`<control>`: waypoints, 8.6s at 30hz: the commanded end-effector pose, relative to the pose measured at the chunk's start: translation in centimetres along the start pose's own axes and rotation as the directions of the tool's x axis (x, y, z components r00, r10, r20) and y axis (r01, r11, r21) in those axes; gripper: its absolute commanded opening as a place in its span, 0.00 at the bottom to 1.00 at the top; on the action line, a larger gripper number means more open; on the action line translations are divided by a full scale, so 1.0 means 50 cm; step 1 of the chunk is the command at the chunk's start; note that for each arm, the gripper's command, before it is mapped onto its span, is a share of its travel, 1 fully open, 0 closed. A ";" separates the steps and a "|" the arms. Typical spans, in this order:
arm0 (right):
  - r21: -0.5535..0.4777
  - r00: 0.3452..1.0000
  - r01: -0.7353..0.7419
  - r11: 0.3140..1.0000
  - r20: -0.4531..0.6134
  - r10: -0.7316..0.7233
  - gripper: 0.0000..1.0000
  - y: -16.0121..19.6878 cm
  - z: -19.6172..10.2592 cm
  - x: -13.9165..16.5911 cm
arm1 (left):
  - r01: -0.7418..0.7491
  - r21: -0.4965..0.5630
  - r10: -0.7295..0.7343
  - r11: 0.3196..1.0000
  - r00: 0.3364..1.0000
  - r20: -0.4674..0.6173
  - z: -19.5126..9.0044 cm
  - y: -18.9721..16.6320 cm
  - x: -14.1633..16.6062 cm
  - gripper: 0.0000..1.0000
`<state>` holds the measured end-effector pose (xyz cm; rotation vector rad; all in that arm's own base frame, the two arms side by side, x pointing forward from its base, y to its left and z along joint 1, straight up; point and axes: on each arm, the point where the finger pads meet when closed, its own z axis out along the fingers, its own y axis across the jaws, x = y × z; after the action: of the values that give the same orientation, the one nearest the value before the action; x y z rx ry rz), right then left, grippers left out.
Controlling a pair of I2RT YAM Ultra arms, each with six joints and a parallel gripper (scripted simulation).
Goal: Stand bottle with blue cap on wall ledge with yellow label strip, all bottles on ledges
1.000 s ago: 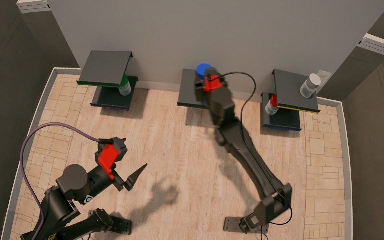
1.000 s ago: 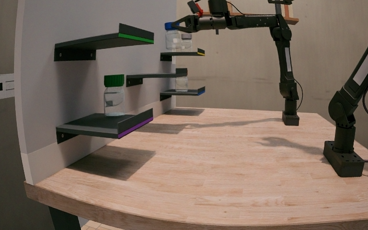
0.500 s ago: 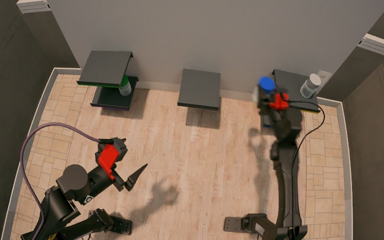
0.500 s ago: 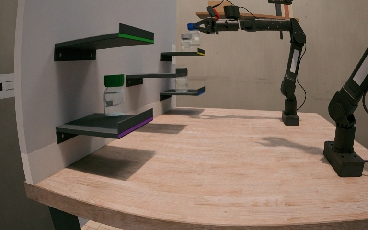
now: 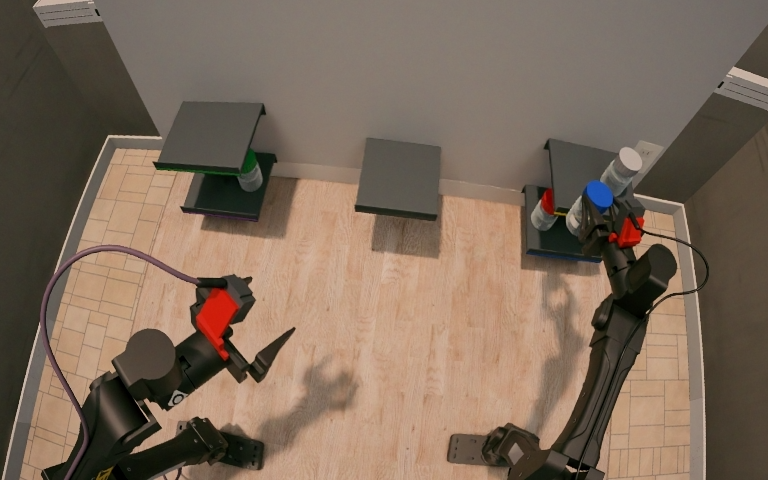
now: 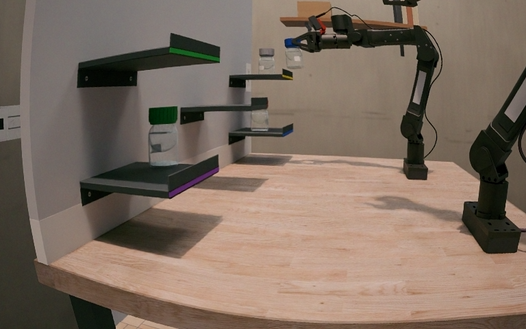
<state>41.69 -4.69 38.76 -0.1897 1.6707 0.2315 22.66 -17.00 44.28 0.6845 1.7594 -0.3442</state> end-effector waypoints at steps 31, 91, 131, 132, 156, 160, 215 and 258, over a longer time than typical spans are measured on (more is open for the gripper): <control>0.282 0.994 0.020 0.959 0.095 -0.048 0.50 0.025 -0.017 -0.067 | 0.001 -0.001 -0.001 1.000 1.000 0.016 -0.021 0.001 -0.015 0.89; 0.293 0.985 0.027 0.956 0.157 -0.076 0.50 -0.006 0.103 -0.151 | 0.001 -0.001 -0.001 1.000 1.000 0.016 -0.021 0.001 -0.015 0.89; 0.289 0.974 0.028 0.957 0.209 -0.092 0.50 -0.018 0.128 -0.176 | 0.001 -0.001 -0.001 1.000 1.000 0.016 -0.021 0.001 -0.015 0.89; 0.291 0.975 0.030 0.956 0.202 -0.092 0.50 -0.018 0.128 -0.168 | 0.001 -0.001 -0.001 1.000 1.000 0.016 -0.021 0.001 -0.015 0.89; 0.283 0.969 0.026 0.959 0.228 -0.093 0.50 -0.017 0.129 -0.102 | 0.001 -0.001 -0.001 1.000 1.000 0.016 -0.021 0.001 -0.015 0.89; 0.283 0.969 0.025 0.959 0.229 -0.093 0.50 -0.018 0.131 -0.080 | 0.001 -0.001 -0.001 1.000 1.000 0.016 -0.021 0.001 -0.015 0.89; 0.285 0.981 0.025 0.958 0.176 -0.079 0.93 0.031 -0.059 -0.031 | 0.001 -0.001 -0.001 1.000 1.000 0.016 -0.021 0.001 -0.015 0.89; 0.258 0.984 -0.029 0.966 -0.161 0.072 1.00 0.037 -0.077 0.014 | 0.001 -0.001 -0.001 1.000 1.000 0.016 -0.021 0.001 -0.015 0.89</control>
<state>37.55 -3.80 37.04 0.0331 1.8905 0.0452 22.66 -17.00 44.28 0.6845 1.7595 -0.3442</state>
